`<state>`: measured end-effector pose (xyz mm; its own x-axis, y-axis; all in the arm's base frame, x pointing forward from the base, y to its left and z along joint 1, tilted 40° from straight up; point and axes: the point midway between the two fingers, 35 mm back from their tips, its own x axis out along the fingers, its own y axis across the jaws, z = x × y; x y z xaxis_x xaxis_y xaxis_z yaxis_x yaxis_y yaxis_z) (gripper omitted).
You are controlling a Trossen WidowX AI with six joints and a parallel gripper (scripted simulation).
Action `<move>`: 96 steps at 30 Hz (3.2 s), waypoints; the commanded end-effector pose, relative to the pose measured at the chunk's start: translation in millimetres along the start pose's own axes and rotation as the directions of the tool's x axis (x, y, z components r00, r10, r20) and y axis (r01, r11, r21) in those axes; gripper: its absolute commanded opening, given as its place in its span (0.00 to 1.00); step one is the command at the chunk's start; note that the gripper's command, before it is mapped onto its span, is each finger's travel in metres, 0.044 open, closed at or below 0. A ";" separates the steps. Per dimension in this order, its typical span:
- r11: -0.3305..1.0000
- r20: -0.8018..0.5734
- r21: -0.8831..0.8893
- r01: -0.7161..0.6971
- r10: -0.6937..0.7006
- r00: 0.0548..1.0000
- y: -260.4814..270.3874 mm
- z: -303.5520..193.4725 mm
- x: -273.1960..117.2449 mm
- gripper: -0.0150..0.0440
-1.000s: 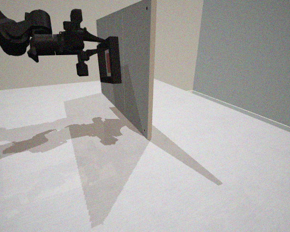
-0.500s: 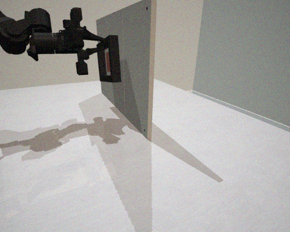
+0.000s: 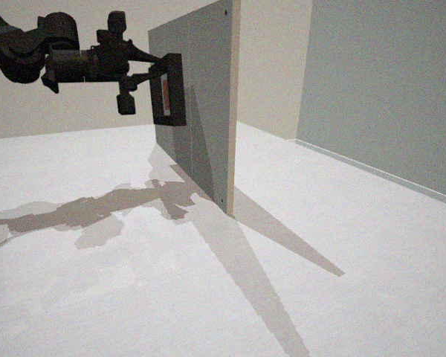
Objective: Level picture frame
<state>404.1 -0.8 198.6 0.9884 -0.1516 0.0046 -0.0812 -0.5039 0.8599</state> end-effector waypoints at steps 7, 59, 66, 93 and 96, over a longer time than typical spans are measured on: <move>1.000 0.002 -0.002 -0.013 0.013 1.000 3.1 1.0 0.6 0.25; 1.000 0.002 -0.003 -0.013 0.013 1.000 3.3 7.8 0.6 0.25; 1.000 0.002 -0.003 -0.013 0.013 1.000 3.3 7.9 0.6 0.25; 1.000 0.002 -0.003 -0.013 0.013 1.000 0.2 8.3 0.6 0.25; 1.000 0.002 -0.003 -0.013 0.013 1.000 -0.8 8.3 0.7 0.25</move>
<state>403.9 -6.9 192.6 0.9883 -0.1523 0.0069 -0.0836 -0.5038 0.8598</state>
